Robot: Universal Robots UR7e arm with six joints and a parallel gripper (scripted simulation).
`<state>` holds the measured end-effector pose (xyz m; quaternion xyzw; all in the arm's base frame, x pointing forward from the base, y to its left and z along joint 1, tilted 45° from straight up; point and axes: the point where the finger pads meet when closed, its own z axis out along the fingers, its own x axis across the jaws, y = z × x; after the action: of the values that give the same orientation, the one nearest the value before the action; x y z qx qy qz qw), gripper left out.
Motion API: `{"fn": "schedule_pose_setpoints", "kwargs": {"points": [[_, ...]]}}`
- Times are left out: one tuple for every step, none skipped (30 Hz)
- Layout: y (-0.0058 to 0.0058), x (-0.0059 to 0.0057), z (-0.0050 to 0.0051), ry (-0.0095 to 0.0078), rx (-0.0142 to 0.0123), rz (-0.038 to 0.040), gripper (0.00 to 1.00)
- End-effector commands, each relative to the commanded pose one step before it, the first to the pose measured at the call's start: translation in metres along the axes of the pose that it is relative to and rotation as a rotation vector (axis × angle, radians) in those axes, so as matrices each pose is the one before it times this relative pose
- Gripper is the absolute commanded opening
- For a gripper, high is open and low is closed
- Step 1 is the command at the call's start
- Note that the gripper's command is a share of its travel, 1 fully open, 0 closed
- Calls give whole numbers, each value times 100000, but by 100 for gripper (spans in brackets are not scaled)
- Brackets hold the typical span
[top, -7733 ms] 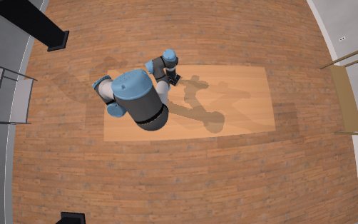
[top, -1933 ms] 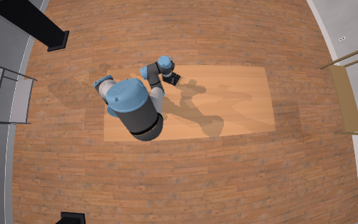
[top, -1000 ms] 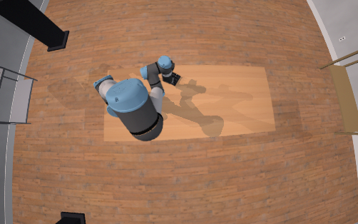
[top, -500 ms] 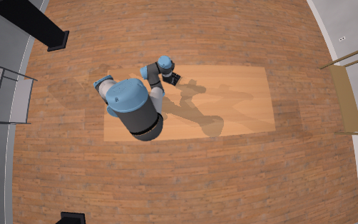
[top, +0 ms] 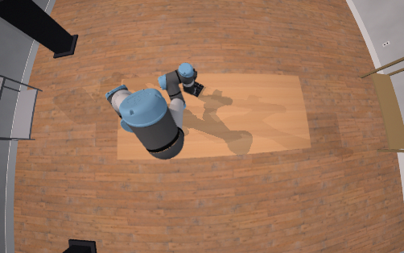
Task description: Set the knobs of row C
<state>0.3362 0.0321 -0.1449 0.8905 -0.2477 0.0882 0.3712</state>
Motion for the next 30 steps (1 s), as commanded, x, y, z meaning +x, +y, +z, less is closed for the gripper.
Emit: {"fn": "schedule_pose_setpoints", "kwargs": {"points": [[-409, -26, -128, 152, 237, 4461, 100], [-65, -16, -16, -16, 24, 1320, 100], [-70, -18, -18, -15, 24, 1465, 100], [-74, -19, -19, -7, 18, 1611, 100], [-80, -22, -21, -8, 19, 1758, 100], [-85, -25, -23, -9, 20, 1905, 100], [-89, -29, -24, -9, 21, 2051, 100], [-93, -34, -26, -10, 21, 2195, 100], [-97, -38, -28, -11, 22, 2336, 100], [-100, -43, -29, -12, 22, 2474, 100], [-102, -49, -31, -13, 22, 2609, 100], [-89, -47, -28, -12, 18, 2362, 100], [0, 0, 0, 0, 0, 0, 100], [0, 0, 0, 0, 0, 0, 100], [-100, -51, -33, 17, 8, 2848, 100], [-103, -66, -35, -16, 21, 2969, 100], [-100, -72, -35, -22, 21, 3019, 100], [-53, -40, -20, -5, 9, 1699, 100], [-56, -45, -22, -6, 9, 1844, 100], [-56, -49, -23, -6, 9, 1943, 100], [-55, -51, -23, -6, 9, 1973, 100], [-53, -52, -23, -6, 8, 1976, 100], [-50, -54, -23, -6, 8, 1977, 100], [-48, -55, -23, -7, 7, 1977, 100], [-46, -56, -23, -7, 7, 1977, 100], [-43, -57, -23, -7, 6, 1978, 100], [-41, -58, -23, -7, 6, 1979, 100], [-38, -59, -23, -8, 5, 1980, 100], [-35, -60, -23, -7, 5, 1979, 100], [0, 0, 0, 0, 0, 0, 100]]}}
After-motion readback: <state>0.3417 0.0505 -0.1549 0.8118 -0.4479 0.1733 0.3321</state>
